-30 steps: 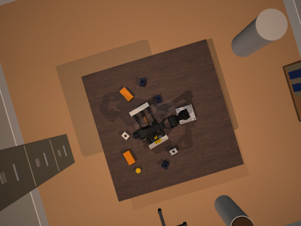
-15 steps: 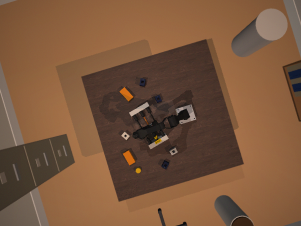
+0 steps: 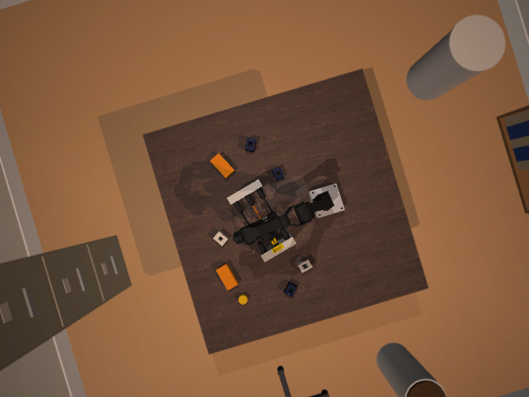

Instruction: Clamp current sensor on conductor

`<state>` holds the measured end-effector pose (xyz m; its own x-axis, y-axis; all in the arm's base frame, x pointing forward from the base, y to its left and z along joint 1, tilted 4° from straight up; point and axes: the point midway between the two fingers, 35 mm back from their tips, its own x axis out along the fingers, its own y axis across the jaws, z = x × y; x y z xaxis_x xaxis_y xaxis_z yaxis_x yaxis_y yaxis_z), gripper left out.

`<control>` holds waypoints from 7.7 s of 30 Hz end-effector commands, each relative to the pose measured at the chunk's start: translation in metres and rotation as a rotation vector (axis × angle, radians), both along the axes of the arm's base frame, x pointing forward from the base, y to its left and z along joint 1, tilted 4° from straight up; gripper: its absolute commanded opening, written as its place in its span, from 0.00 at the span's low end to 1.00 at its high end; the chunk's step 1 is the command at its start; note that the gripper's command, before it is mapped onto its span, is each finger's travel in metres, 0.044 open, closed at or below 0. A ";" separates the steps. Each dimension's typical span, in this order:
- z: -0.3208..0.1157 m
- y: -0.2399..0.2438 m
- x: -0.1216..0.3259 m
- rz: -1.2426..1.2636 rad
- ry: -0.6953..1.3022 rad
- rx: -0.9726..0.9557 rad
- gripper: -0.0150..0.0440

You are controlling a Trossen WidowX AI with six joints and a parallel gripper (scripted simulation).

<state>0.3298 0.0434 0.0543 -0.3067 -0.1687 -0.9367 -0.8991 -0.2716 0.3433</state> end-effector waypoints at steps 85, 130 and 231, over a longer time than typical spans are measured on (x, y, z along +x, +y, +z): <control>0.009 0.003 0.012 0.022 -0.315 0.099 0.39; 0.009 0.003 0.012 0.022 -0.314 0.099 0.64; 0.009 0.001 0.007 0.023 -0.377 0.115 0.69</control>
